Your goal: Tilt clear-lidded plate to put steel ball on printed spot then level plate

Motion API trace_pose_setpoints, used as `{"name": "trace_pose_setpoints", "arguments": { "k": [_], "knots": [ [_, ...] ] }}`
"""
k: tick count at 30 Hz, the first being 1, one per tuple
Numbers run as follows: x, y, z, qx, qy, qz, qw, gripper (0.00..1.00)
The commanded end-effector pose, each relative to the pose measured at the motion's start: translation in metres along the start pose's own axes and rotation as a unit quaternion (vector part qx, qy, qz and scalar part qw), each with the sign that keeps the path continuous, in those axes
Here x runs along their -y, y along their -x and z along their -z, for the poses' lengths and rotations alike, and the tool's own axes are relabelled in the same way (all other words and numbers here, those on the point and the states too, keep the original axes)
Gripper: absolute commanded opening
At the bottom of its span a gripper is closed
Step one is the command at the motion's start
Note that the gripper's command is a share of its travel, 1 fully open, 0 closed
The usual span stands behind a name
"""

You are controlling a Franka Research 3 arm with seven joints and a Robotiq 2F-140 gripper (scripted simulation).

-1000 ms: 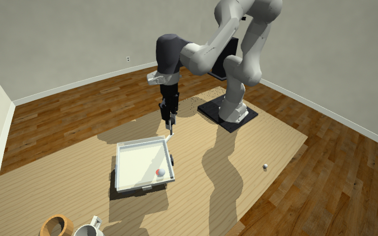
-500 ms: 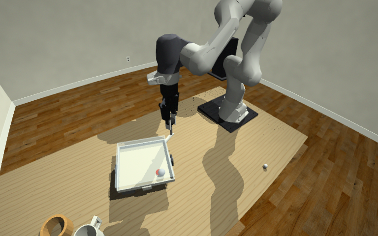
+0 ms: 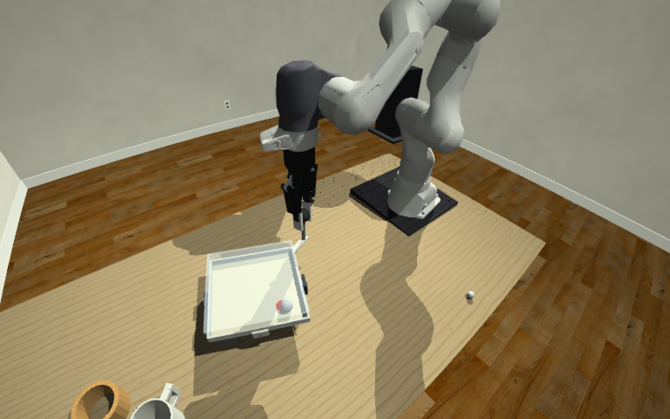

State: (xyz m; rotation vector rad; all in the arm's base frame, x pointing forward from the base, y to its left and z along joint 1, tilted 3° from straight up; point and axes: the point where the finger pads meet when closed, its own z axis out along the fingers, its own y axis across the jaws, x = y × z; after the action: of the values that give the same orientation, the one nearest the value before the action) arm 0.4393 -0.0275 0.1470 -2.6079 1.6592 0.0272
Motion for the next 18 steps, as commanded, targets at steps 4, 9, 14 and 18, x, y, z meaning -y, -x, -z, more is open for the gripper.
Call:
{"name": "trace_pose_setpoints", "arguments": {
  "k": [4,9,14,18],
  "knots": [
    [0.0017,-0.0058,0.0012,-0.002,-0.003,-0.003,1.0,0.0],
    [0.0018,-0.0069,0.0014,-0.002,-0.003,-0.003,1.0,0.0],
    [0.0019,-0.0071,0.0016,-0.002,-0.003,-0.003,1.0,0.0],
    [0.002,-0.0071,0.0017,-0.002,-0.003,-0.003,1.0,0.0]
  ]
}}
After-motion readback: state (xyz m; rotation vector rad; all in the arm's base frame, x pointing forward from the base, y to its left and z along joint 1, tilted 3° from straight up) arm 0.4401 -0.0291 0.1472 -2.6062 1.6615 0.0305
